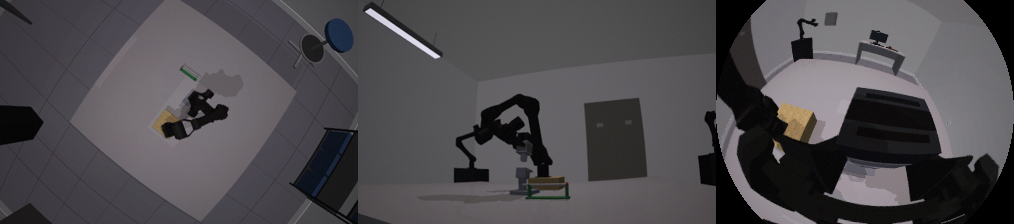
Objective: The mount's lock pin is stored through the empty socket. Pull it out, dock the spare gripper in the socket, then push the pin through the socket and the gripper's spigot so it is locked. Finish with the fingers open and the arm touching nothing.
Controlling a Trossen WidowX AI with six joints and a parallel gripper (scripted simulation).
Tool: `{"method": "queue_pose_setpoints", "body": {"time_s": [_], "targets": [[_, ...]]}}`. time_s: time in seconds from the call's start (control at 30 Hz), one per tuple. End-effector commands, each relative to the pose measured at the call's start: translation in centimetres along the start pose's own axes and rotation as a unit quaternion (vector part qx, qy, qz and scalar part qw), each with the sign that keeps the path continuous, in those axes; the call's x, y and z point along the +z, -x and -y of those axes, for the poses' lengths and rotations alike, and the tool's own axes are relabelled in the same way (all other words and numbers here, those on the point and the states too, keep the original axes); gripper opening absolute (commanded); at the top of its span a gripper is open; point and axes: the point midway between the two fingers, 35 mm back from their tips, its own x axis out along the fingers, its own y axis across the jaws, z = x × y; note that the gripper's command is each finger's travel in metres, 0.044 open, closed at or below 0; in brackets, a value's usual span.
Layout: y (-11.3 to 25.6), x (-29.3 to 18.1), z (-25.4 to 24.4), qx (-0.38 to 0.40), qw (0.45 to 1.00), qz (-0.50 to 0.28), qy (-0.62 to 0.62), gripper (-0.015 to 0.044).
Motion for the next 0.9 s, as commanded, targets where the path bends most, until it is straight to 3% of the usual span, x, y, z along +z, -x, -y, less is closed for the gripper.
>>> {"method": "queue_pose_setpoints", "body": {"time_s": [0.0, 0.87], "targets": [[-0.1, 0.0, 0.3, -0.006, 1.000, 0.005, 0.000, 0.0000], [-2.1, -3.3, 0.1, -0.004, 1.000, 0.007, -0.002, 0.0000]]}}
